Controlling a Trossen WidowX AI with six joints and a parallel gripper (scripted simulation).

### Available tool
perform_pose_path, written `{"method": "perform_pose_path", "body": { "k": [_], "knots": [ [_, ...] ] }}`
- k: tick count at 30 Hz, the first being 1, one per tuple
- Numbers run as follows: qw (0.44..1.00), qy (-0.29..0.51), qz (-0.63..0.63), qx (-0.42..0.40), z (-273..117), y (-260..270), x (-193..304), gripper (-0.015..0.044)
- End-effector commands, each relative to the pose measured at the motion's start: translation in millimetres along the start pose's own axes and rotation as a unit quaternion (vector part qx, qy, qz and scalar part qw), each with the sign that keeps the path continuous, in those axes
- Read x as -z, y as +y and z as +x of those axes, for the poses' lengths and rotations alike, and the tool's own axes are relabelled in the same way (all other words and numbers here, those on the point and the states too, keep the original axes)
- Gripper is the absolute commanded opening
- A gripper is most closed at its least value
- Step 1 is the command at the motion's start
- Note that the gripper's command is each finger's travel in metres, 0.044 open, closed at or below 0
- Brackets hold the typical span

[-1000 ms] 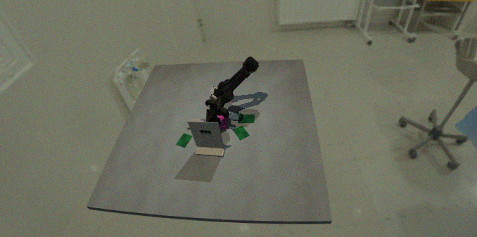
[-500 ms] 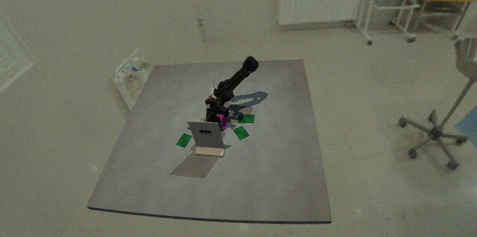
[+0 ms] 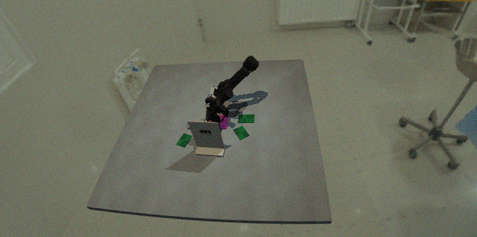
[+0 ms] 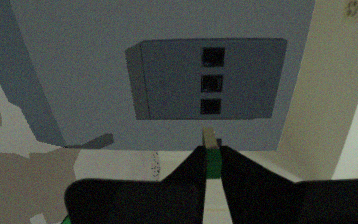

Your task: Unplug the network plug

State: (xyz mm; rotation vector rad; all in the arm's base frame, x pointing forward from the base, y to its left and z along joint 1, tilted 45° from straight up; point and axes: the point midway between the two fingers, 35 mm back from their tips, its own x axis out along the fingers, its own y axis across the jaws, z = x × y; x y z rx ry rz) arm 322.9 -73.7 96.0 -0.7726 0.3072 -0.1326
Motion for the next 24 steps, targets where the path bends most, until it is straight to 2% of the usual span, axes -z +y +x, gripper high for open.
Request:
{"method": "perform_pose_path", "body": {
  "k": [1,24],
  "knots": [
    [1.0,-0.004,-0.003,0.002,-3.7,-1.6,0.0,0.0],
    [1.0,-0.002,-0.002,0.001,-11.8,-35.0,-2.7,0.0]
  ]
}}
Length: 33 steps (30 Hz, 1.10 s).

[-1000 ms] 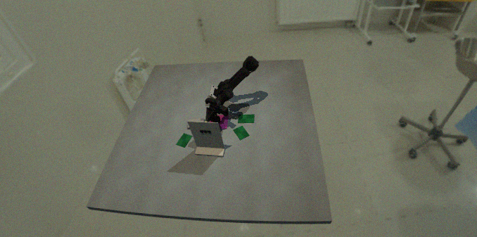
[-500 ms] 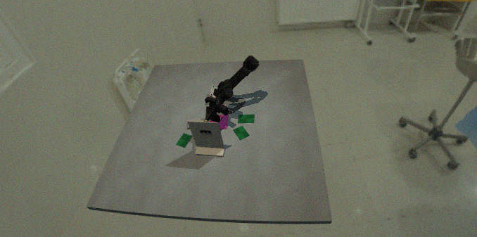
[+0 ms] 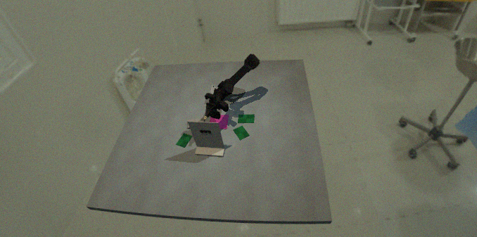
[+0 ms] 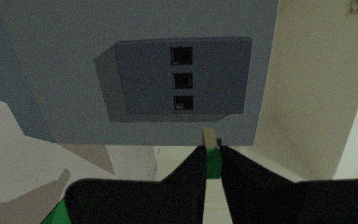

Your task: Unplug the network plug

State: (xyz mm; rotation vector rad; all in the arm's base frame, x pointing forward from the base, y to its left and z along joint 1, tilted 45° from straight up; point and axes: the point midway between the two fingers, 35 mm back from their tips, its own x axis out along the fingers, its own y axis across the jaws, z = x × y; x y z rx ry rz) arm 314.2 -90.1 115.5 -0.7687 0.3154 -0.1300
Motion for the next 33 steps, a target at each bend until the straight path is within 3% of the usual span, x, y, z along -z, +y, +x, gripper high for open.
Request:
{"method": "perform_pose_path", "body": {
  "k": [1,19,33],
  "knots": [
    [1.0,-0.005,-0.003,0.004,-3.9,-11.4,-3.6,0.0],
    [1.0,-0.006,-0.007,0.003,-19.8,-36.0,-6.8,0.0],
    [0.981,0.026,-0.107,-0.157,-20.0,9.1,27.9,0.0]
  ]
}}
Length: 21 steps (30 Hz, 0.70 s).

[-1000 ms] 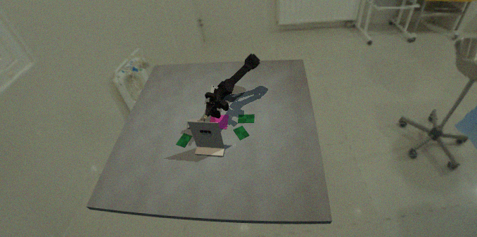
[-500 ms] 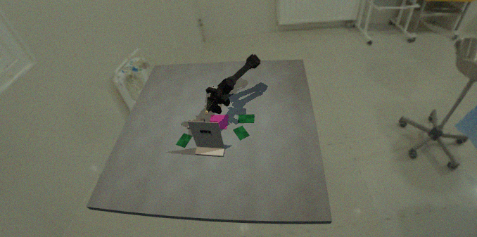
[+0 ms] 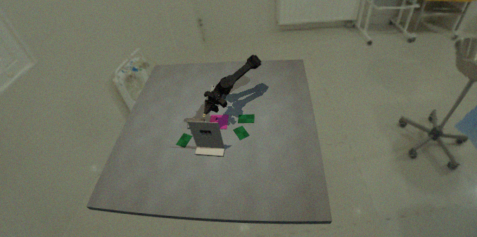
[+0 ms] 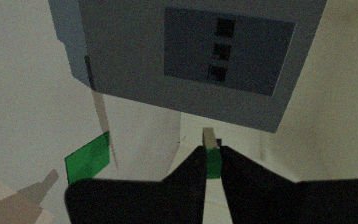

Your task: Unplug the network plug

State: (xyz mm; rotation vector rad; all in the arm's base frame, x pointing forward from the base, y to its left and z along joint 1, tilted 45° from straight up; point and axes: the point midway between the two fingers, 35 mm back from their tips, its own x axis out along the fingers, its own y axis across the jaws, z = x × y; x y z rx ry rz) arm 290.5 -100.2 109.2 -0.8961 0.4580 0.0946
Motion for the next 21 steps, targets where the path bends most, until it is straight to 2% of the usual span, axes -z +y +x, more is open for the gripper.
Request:
{"method": "perform_pose_path", "body": {
  "k": [1,21],
  "knots": [
    [0.998,0.001,-0.028,-0.056,1.9,17.0,8.5,0.0],
    [0.96,-0.076,-0.098,-0.253,-19.2,78.5,20.1,0.0]
  ]
}}
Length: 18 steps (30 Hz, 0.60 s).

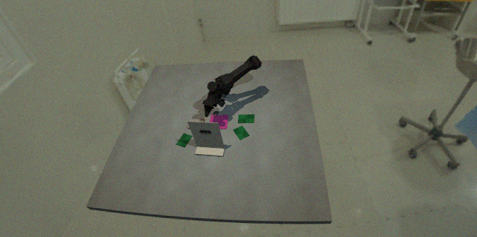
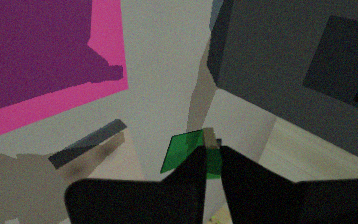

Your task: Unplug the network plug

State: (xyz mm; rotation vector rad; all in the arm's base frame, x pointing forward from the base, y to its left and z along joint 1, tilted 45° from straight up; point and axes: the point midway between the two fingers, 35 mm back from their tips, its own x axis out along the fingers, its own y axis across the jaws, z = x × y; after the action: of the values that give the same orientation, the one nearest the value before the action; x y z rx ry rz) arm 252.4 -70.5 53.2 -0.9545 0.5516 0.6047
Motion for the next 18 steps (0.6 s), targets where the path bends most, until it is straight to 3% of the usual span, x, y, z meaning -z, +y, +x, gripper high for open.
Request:
{"method": "perform_pose_path", "body": {
  "k": [1,18],
  "knots": [
    [0.999,-0.031,-0.011,-0.035,-1.5,12.5,-3.2,0.0],
    [0.981,-0.169,-0.026,-0.094,-22.3,39.6,-28.9,0.0]
  ]
}}
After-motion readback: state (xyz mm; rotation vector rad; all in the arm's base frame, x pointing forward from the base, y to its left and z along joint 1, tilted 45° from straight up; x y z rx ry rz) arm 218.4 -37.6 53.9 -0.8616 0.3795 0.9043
